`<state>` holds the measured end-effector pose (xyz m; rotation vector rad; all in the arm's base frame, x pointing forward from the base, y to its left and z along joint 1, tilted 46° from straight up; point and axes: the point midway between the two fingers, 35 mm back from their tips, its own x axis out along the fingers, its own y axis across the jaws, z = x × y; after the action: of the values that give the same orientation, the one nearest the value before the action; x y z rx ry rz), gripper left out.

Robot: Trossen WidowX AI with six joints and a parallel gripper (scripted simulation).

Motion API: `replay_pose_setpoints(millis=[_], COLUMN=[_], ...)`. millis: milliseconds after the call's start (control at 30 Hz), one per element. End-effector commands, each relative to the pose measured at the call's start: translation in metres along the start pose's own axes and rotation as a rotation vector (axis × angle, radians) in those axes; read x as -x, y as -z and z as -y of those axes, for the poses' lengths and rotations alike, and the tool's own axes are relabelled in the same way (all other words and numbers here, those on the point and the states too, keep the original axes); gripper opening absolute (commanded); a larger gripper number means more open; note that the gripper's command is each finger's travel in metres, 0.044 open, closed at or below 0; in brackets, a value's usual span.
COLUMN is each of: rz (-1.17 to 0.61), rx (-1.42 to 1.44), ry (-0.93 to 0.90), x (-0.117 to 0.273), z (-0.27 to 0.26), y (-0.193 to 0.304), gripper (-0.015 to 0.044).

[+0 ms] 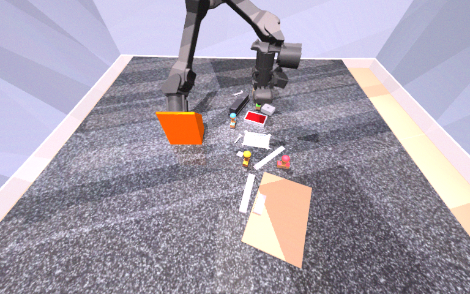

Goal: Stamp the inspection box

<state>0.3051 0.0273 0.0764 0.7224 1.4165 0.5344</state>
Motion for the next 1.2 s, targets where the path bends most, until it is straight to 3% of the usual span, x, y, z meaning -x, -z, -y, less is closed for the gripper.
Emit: replay_pose_setpoints(millis=[0, 1167], rz=[0.001, 0.002], rx=[0.006, 0.008], ry=[0.003, 0.003], x=[-0.001, -0.025], z=[0.000, 0.001], y=[0.003, 0.002], gripper=[0.0000, 0.0000])
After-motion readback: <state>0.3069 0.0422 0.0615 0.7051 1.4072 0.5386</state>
